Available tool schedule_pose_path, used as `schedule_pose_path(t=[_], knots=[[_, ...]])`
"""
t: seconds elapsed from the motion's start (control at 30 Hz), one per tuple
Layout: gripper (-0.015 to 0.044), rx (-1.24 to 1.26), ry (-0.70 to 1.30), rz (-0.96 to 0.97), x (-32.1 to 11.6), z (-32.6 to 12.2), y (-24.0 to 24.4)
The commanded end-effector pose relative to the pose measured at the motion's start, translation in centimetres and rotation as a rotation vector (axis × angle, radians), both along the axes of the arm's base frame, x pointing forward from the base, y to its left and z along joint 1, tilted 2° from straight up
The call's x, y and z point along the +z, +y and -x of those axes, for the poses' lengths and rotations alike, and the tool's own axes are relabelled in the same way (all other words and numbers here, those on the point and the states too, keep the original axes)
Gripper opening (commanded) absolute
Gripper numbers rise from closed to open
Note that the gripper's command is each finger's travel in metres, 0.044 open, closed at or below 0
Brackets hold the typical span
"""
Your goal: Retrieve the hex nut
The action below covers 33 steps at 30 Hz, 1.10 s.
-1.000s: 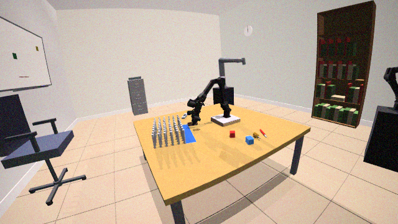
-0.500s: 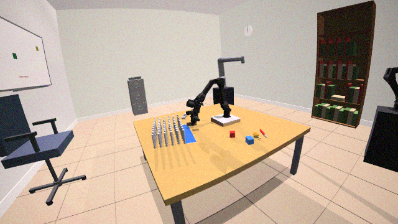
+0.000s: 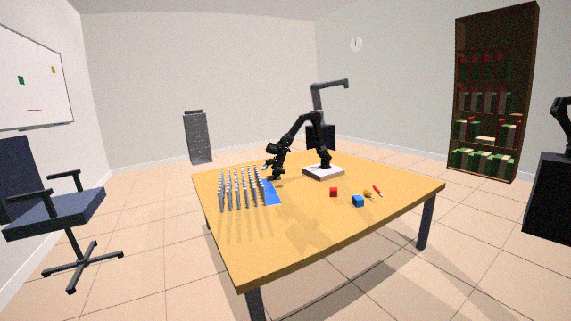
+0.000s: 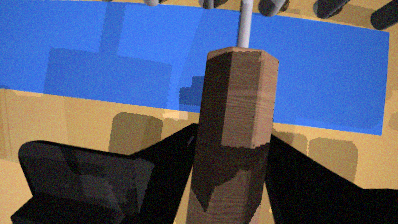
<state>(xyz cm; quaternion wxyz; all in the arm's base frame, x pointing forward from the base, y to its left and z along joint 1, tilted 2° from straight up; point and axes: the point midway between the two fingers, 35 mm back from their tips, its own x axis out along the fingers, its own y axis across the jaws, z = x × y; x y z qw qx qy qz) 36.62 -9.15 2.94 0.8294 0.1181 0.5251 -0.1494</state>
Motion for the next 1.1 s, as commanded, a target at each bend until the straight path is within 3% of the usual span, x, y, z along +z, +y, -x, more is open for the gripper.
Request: schedule_pose_path(t=[0.0,1.07], knots=[[0.0000,0.005,-0.006,-0.002,0.2,-0.5,-0.1],[0.0000,0.005,-0.008,-0.002,-0.3,-1.8,-0.6]])
